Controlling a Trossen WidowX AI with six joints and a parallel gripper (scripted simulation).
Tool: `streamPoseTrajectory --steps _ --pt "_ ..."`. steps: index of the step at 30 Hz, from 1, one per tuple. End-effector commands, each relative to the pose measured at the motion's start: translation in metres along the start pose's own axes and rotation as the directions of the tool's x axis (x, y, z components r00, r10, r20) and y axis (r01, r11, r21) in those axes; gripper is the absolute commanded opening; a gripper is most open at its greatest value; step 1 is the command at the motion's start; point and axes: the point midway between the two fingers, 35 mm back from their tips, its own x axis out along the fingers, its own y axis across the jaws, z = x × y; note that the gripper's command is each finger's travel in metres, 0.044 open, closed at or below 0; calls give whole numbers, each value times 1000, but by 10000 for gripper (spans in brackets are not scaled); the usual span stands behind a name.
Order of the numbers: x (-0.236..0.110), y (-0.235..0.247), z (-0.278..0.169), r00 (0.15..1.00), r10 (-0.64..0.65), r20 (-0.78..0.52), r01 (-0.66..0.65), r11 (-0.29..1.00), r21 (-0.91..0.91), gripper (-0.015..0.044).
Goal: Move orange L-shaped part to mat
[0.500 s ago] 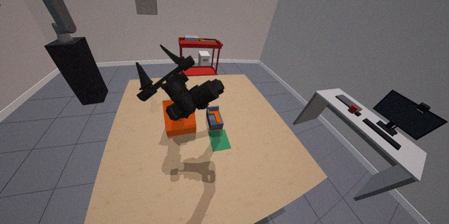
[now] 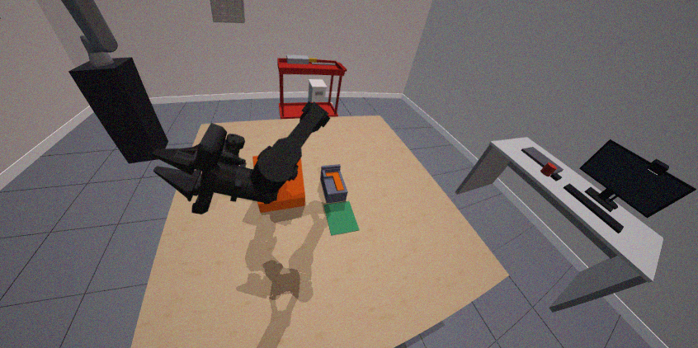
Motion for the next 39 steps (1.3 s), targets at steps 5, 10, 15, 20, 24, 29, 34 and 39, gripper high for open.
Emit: streamPoseTrajectory --steps 5,10,15,20,24,29,34,39 --pt "-23 -90 -77 897 -324 -300 213 912 -350 180" --pt "-80 -155 -118 694 -552 -462 244 784 -570 180" --pt "-143 -194 -141 480 -681 -553 139 681 -719 180" --pt "-210 -225 -144 263 -781 -566 -2 586 -810 180" --pt "-285 -240 -134 46 -843 -536 -184 521 -834 180" --pt "-368 -245 -101 -165 -880 -445 -455 469 -757 180" --pt "-449 -235 -44 -345 -888 -305 -694 460 -555 180" --pt "-509 -217 32 -439 -887 -143 -855 462 -235 180"
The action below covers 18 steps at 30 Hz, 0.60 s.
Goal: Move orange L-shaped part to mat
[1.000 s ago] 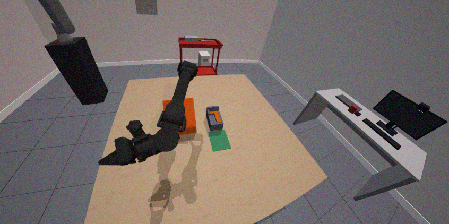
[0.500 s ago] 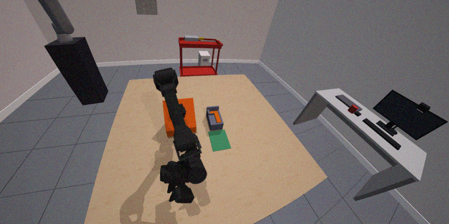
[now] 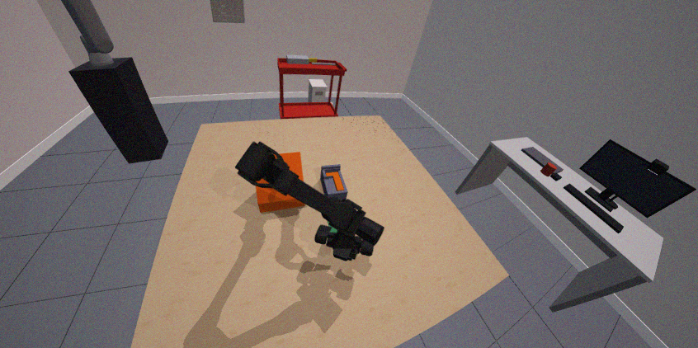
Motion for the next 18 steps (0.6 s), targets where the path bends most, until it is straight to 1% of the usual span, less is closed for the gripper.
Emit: streamPoseTrajectory --steps 1,5,9,13,18 --pt "-15 14 -72 990 9 -142 -50 958 -283 180" --pt "-38 13 -145 970 -17 -242 -120 834 -538 180" --pt "-69 -3 -210 951 -61 -302 -201 621 -757 180" --pt "-101 -31 -262 943 -97 -319 -274 324 -906 180" --pt "-141 -80 -312 949 -126 -288 -299 -74 -952 180"
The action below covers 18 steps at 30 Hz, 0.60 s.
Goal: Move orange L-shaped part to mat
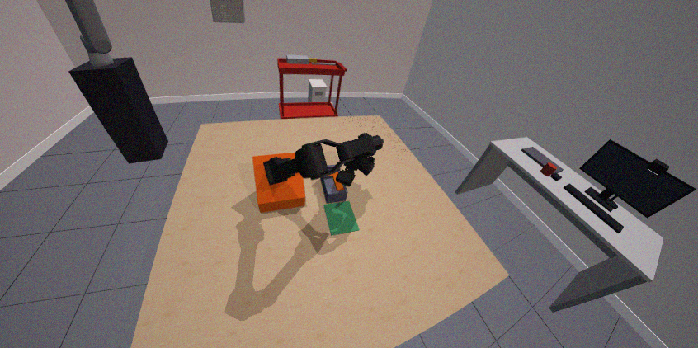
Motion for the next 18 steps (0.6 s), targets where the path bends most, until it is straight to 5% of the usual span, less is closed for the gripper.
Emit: streamPoseTrajectory --steps 1,5,11,18 --pt "-14 34 -47 999 -36 -5 33 951 -308 180" --pt "-26 54 -95 995 -96 29 95 812 -576 180" --pt "-28 56 -103 994 -106 39 108 781 -615 180" --pt "36 50 -100 993 -107 40 109 781 -615 180"
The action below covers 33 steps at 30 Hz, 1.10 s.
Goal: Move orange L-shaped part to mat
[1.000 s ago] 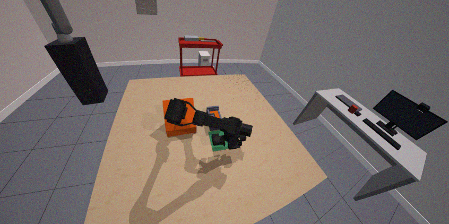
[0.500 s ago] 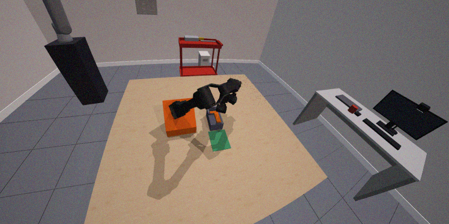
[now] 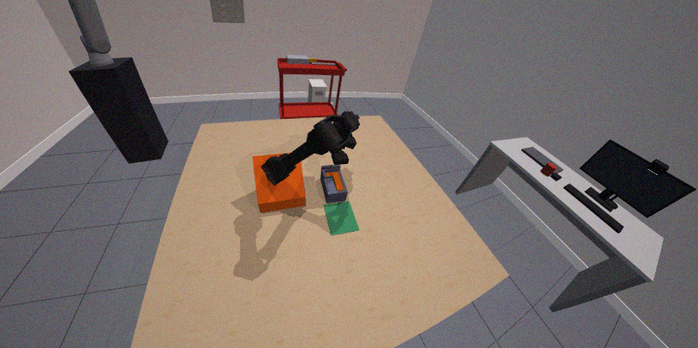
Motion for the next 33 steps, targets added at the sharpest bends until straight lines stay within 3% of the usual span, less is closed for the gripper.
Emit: streamPoseTrajectory --steps 1,33 --pt "41 -4 -10 999 -24 -23 23 1000 -21 180" --pt "80 -6 -11 999 -26 -23 26 999 -21 180"
